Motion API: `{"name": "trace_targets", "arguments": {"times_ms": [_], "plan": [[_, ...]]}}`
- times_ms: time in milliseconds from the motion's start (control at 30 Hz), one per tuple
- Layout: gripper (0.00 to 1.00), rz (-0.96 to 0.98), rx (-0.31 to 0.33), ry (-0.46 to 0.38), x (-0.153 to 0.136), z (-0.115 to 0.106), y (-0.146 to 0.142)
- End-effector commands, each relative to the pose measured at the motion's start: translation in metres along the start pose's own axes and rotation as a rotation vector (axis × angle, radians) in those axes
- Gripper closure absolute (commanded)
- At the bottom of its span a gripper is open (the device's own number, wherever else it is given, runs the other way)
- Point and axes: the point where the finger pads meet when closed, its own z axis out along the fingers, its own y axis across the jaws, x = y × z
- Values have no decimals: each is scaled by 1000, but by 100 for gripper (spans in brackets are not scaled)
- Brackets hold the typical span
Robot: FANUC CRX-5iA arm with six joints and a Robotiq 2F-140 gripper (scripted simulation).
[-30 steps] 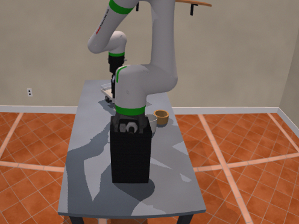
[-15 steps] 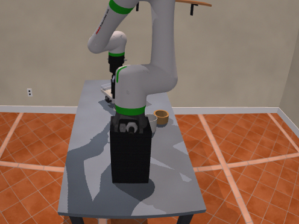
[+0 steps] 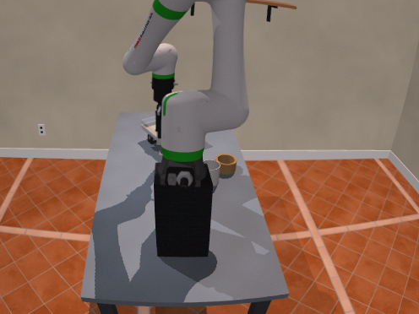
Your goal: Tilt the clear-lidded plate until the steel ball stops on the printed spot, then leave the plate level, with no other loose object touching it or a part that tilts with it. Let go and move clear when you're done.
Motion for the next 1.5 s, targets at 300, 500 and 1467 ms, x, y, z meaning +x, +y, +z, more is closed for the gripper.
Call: {"name": "trace_targets", "arguments": {"times_ms": [300,500,1467], "plan": [[58,0,0,0,0,0,0],[58,0,0,0,0,0,0],[58,0,0,0,0,-21,0]]}}
